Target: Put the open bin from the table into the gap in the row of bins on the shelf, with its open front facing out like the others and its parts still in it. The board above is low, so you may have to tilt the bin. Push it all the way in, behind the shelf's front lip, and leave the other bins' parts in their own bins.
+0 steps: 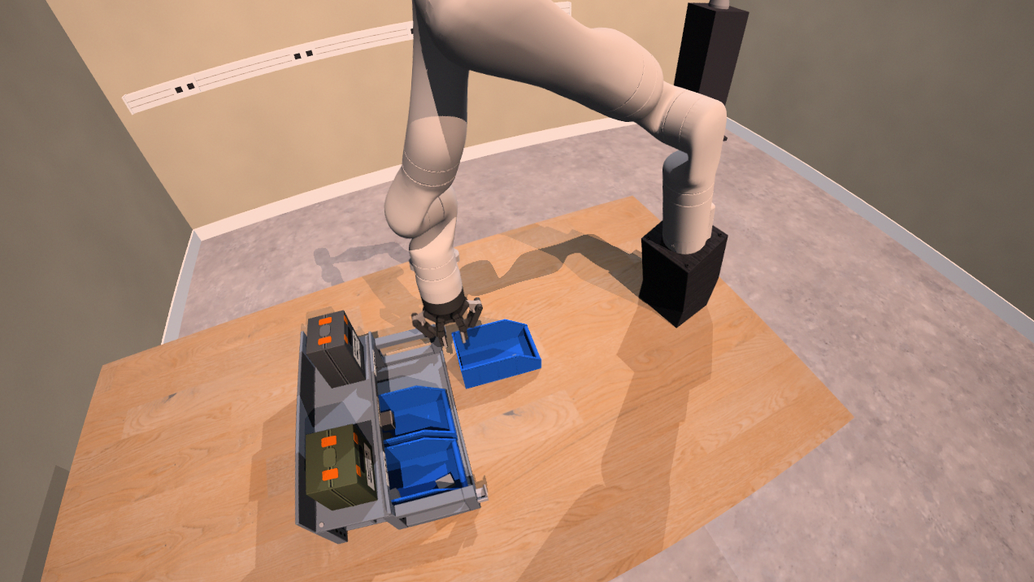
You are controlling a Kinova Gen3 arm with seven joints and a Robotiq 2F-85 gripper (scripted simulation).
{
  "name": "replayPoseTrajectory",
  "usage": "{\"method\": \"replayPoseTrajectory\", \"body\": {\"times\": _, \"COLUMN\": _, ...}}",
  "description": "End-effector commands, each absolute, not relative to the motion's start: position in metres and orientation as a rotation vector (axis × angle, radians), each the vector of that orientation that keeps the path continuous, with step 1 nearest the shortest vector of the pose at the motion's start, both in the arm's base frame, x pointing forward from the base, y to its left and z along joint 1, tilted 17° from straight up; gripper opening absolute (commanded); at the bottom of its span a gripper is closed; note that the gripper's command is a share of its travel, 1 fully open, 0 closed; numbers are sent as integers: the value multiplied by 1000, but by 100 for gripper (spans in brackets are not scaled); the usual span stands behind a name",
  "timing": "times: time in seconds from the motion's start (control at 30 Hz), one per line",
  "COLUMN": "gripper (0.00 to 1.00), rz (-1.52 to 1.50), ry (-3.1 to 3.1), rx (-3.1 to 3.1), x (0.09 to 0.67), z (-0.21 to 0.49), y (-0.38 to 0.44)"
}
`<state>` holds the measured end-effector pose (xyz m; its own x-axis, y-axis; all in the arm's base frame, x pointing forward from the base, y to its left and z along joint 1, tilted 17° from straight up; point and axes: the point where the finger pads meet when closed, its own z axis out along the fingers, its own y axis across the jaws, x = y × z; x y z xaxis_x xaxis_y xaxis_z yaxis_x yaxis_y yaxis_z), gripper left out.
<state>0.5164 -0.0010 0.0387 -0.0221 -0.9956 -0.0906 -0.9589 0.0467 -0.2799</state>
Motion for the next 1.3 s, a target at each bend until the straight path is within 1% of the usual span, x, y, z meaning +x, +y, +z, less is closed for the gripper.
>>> {"method": "replayPoseTrajectory", "body": {"times": 0.0, "gripper": 39, "rz": -205, "ry": 2065, "rx": -1993, "x": 517, "z": 39, "y": -1}}
{"method": "replayPoseTrajectory", "body": {"times": 1.27, "gripper": 39, "rz": -205, "ry": 2065, "rx": -1993, "x": 523, "z": 20, "y": 0}}
